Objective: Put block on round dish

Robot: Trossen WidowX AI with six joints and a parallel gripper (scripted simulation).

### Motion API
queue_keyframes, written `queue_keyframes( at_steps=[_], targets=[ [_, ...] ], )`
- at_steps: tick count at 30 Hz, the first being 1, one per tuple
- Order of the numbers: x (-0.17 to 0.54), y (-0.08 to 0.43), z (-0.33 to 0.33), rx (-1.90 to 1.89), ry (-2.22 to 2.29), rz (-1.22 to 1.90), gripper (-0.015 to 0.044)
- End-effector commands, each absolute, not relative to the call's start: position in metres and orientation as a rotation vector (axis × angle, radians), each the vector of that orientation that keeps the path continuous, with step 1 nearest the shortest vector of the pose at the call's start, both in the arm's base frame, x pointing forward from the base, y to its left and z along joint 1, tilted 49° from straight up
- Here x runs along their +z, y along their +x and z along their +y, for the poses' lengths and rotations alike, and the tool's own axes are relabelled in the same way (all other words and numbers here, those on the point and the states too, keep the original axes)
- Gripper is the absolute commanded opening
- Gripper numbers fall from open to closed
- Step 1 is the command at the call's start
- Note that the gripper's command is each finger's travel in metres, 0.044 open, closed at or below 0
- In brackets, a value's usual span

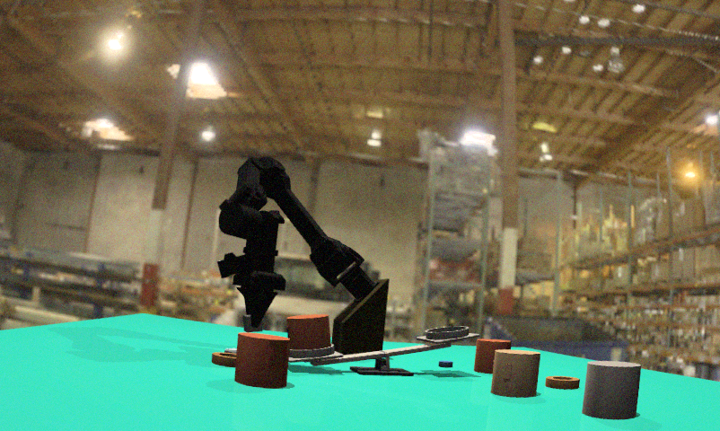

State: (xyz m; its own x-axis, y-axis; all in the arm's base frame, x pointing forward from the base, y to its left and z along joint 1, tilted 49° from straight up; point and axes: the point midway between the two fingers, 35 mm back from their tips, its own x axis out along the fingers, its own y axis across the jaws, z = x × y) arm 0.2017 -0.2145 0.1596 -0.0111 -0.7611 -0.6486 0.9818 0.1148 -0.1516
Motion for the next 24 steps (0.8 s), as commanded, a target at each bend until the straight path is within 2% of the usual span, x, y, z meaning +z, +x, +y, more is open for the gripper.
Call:
queue_keyframes(
  at_steps=[1,21,24],
  targets=[
    [0.148,0.201,-0.226,-1.434,0.399,0.699,0.0000],
    [0.131,0.200,-0.247,-1.435,0.397,0.697,0.0000],
    [0.133,0.199,-0.244,-1.441,0.397,0.696,0.0079]
  ],
)
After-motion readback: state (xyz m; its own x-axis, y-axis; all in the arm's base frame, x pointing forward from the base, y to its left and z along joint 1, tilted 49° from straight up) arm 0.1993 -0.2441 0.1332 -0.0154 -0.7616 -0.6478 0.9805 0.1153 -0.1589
